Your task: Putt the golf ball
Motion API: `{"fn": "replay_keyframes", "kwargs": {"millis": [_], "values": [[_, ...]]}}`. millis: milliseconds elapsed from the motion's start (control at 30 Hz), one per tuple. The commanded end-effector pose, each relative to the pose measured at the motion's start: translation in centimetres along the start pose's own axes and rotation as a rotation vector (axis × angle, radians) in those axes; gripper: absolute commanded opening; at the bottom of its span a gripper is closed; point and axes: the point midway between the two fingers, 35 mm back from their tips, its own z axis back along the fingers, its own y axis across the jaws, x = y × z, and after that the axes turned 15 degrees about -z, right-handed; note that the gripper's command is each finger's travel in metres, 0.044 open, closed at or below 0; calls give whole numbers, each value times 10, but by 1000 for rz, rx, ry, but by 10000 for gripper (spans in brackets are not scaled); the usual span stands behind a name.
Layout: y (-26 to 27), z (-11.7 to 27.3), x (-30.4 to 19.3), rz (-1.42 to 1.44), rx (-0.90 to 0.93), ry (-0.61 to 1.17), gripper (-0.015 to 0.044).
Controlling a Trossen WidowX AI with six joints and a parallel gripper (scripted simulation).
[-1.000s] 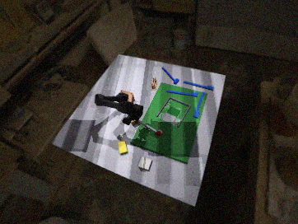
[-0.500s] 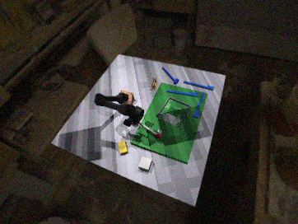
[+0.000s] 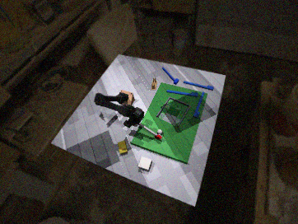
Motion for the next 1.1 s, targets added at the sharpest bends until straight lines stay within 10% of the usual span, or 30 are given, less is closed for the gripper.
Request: {"fn": "replay_keyframes", "kwargs": {"millis": [0, 700, 1067], "values": [[0, 1, 0, -1, 1, -1, 0], [-25, -4, 7, 0, 1, -2, 0], [99, -4, -24, -1, 11, -4, 0]]}}
